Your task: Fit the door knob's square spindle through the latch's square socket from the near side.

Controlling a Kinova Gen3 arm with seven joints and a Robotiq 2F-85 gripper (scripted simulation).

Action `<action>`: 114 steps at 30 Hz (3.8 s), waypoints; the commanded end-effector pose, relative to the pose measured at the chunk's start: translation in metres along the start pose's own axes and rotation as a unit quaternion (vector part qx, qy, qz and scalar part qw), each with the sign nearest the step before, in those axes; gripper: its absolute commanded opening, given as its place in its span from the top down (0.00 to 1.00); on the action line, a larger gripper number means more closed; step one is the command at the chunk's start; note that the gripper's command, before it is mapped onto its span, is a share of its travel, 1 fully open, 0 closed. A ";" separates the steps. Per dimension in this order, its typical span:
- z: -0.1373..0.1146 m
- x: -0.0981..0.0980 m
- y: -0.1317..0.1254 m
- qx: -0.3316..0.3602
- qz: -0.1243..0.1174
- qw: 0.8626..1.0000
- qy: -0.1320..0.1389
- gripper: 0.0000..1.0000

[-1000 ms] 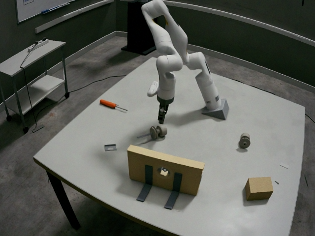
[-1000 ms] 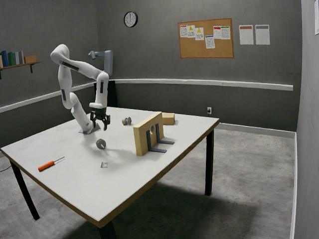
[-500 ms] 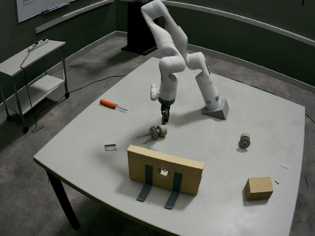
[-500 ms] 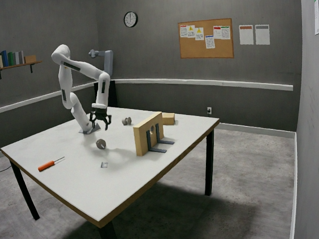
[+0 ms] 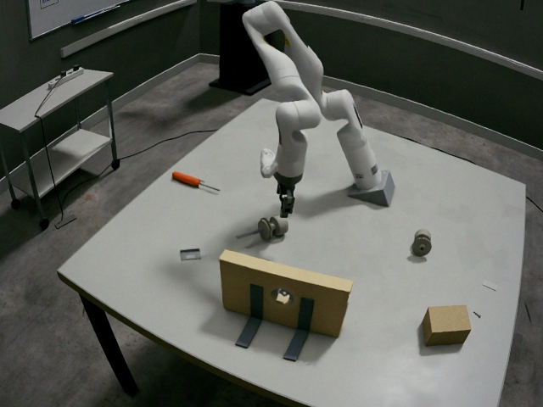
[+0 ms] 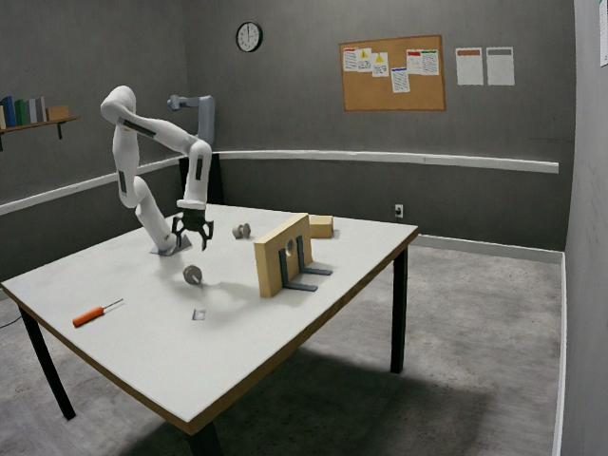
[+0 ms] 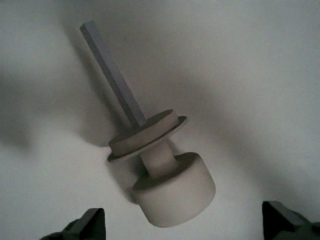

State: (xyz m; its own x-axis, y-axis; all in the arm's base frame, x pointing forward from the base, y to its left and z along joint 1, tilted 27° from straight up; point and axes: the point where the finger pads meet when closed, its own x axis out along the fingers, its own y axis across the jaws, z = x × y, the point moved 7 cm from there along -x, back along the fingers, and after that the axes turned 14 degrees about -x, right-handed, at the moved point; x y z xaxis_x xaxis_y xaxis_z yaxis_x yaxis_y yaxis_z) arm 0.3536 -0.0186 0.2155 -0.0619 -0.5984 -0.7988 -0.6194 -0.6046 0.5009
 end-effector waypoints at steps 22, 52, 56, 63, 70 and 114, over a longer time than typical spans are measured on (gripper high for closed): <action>0.004 0.003 -0.003 -0.182 0.011 0.983 0.023 0.10; 0.004 0.032 -0.007 -0.212 0.014 0.977 0.026 0.10; 0.004 0.033 -0.007 -0.212 0.014 0.977 0.026 0.10; 0.003 0.037 -0.007 -0.212 0.014 0.977 0.026 0.10; 0.002 0.053 -0.006 -0.212 0.014 0.977 0.026 0.10; 0.001 0.079 -0.006 -0.212 0.014 0.977 0.026 0.37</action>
State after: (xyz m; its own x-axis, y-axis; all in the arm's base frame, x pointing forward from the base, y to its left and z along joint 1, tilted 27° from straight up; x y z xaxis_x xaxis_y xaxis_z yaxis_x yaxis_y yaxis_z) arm 0.3514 -0.0620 0.1489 -0.0280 -0.6369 -0.7704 -0.2371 -0.7445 0.6241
